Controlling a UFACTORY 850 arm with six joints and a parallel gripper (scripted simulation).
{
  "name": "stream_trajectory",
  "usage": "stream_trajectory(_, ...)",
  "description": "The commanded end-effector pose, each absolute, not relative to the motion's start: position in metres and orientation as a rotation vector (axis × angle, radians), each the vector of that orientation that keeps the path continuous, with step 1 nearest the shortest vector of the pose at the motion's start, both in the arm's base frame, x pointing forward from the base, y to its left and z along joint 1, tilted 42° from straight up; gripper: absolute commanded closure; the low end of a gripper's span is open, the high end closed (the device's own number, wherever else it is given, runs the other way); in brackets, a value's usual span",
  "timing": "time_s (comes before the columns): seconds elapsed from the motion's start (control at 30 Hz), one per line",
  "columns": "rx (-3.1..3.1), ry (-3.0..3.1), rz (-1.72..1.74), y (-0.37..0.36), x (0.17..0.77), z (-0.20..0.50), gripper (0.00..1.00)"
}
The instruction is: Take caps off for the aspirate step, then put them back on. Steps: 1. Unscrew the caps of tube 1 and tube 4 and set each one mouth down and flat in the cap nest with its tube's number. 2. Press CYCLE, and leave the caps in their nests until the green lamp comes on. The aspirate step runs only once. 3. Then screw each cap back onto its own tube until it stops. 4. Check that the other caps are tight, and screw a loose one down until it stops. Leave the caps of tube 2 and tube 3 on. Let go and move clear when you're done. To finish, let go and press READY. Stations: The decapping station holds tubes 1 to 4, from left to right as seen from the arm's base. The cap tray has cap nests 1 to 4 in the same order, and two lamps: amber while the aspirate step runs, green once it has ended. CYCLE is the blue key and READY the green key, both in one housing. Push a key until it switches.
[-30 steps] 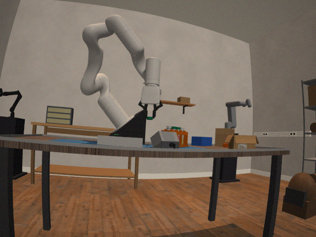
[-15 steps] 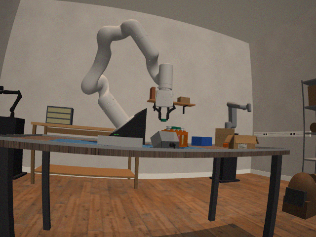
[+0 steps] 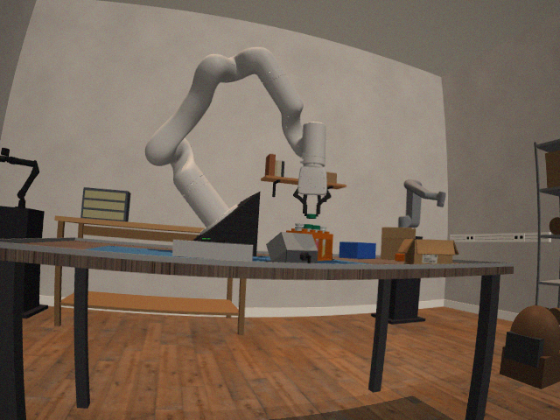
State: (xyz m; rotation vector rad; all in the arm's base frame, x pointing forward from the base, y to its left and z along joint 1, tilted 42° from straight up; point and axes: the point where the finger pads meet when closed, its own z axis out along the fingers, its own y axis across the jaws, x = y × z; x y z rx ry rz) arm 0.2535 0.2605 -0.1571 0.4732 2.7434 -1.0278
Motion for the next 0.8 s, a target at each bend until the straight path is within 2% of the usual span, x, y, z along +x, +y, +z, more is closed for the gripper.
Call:
stream_trajectory(0.0, 0.475, 2.744, -1.029, 0.279, 0.24, -0.173, 1.0)
stream_trajectory(0.17, 0.475, 2.744, -1.029, 0.302, 0.22, -0.195, 1.0)
stream_trajectory(0.77, 0.475, 2.744, -1.029, 0.286, 0.222, -0.213, 1.0)
